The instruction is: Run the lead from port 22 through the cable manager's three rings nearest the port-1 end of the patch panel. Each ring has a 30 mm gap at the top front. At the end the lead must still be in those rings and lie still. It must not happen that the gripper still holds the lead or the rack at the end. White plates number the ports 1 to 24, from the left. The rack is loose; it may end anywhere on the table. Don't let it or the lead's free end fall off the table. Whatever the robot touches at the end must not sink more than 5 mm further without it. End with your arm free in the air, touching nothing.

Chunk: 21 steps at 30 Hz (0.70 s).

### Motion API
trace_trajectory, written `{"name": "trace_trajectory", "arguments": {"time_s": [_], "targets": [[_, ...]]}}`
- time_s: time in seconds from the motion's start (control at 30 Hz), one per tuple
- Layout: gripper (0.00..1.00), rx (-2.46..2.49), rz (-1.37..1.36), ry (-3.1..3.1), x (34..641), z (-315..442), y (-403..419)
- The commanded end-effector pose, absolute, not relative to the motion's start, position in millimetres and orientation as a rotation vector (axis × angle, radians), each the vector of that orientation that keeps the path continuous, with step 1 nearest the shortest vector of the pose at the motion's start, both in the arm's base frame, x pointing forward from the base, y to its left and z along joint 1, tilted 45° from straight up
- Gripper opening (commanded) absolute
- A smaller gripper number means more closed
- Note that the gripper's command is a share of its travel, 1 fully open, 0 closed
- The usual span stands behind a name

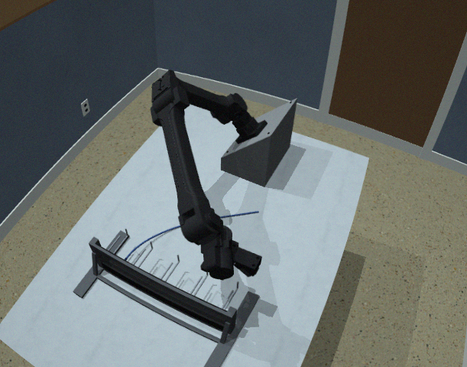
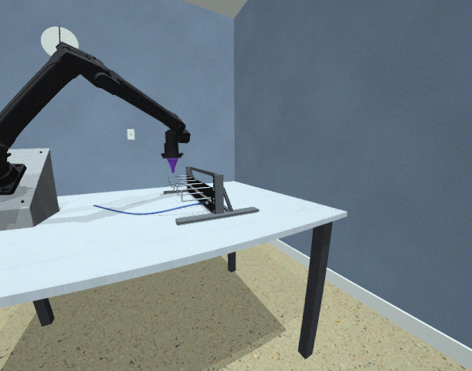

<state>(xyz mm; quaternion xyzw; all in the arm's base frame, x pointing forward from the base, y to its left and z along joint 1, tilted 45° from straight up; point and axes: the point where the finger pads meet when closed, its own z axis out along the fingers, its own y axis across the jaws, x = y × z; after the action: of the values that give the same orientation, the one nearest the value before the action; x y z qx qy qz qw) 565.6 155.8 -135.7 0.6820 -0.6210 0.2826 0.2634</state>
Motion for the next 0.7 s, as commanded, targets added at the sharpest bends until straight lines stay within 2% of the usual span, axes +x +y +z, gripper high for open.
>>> {"name": "trace_trajectory", "arguments": {"time_s": [0.0, 0.3, 0.33, 0.67], "targets": [[0.0, 1.848, 0.763, -1.686, 570.4, -139.6, 145.8], [0.0, 1.847, 0.761, -1.684, 570.3, -150.9, 135.6], [0.0, 1.884, 0.788, -1.676, 571.1, -140.1, 155.7], [0.0, 1.849, 0.769, -1.694, 574.3, -157.0, 124.0]]}}
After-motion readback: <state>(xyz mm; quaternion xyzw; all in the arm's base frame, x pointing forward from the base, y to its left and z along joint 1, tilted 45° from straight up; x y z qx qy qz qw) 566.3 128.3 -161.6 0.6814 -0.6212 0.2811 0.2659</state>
